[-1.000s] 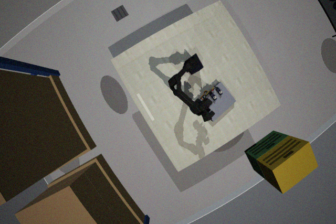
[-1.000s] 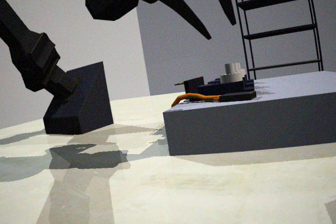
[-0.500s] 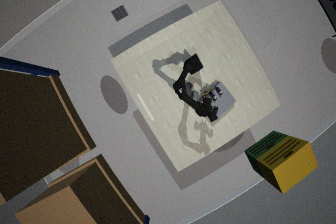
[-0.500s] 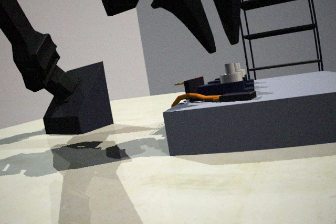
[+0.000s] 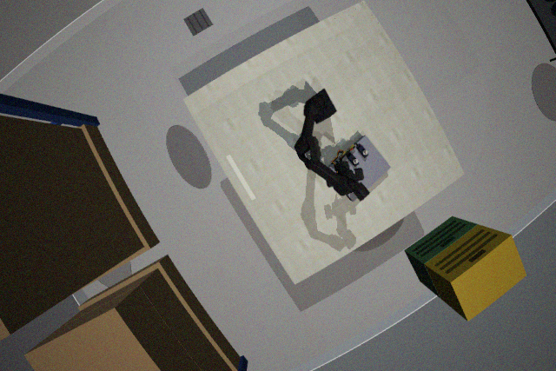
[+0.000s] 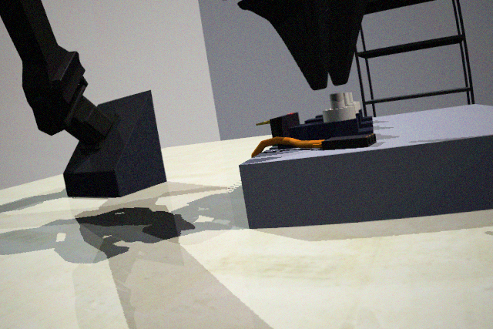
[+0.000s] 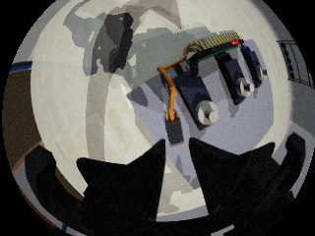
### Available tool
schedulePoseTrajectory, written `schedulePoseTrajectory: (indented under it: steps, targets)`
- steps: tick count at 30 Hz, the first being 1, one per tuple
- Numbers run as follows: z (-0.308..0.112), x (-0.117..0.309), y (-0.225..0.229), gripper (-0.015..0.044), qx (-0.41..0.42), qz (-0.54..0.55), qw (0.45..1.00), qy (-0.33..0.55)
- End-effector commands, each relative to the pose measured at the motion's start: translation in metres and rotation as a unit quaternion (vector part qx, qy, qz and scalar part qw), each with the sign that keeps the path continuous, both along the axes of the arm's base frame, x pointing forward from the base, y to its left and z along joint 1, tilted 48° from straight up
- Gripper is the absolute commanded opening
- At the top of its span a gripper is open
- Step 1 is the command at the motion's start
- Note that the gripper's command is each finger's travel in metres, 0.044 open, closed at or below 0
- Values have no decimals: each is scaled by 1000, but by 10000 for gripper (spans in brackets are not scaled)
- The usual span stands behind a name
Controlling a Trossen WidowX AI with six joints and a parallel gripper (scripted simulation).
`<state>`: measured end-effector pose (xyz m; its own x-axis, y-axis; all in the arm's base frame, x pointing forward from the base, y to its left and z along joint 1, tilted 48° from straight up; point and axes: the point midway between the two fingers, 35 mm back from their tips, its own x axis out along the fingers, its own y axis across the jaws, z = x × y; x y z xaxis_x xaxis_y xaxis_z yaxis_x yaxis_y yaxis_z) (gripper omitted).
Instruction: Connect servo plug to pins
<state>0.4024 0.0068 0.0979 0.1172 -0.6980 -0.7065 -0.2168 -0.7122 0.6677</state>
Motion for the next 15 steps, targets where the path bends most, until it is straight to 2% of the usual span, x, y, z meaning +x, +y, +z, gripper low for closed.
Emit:
schedulePoseTrajectory:
  steps: [1,15]
  targets:
    - [-3,1,1,115,-27,39,997,56]
    - [-18,3,-13,115,-36,53,995,76]
